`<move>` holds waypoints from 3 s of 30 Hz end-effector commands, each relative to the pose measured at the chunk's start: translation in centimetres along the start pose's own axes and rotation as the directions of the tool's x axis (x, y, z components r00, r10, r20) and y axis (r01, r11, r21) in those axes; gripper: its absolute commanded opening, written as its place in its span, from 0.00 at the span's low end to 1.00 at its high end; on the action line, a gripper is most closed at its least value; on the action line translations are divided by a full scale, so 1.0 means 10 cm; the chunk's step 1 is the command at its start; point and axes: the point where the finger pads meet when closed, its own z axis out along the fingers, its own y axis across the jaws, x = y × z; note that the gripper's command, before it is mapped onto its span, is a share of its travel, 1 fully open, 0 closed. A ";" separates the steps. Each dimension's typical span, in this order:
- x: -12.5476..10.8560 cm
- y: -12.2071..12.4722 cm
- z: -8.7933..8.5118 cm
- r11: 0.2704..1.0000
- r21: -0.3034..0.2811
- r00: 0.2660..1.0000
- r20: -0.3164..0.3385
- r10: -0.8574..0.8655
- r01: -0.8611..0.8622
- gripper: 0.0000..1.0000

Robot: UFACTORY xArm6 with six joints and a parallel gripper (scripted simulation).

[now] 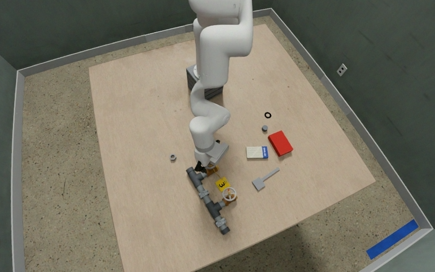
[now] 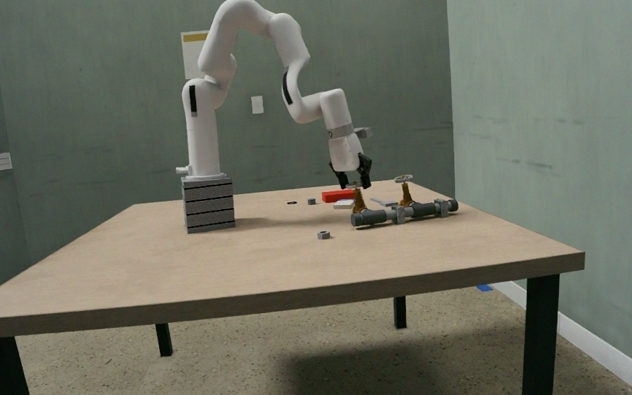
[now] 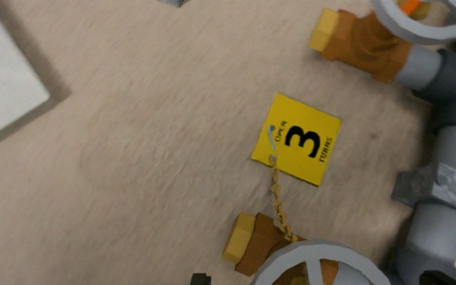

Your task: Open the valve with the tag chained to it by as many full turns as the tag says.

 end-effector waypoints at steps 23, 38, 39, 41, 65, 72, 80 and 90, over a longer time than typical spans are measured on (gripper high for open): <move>0.01 0.01 -0.01 0.453 0.000 0.453 -0.046 0.890 -0.891 1.00; 0.01 0.01 -0.01 -0.040 0.015 -0.040 -0.055 0.998 -0.999 1.00; 0.01 0.01 -0.01 -0.040 0.015 -0.040 -0.055 0.998 -0.999 1.00; 0.01 0.01 -0.01 -0.178 0.012 -0.179 -0.051 0.983 -0.984 1.00; 0.01 0.01 -0.01 -0.478 -0.054 -0.477 -0.028 0.878 -0.877 1.00; 0.01 0.01 -0.01 -0.478 -0.054 -0.477 -0.028 0.878 -0.877 1.00; 0.01 0.01 -0.01 -0.478 -0.054 -0.477 -0.028 0.878 -0.877 1.00; 0.01 0.01 -0.01 -0.478 -0.054 -0.477 -0.028 0.878 -0.877 1.00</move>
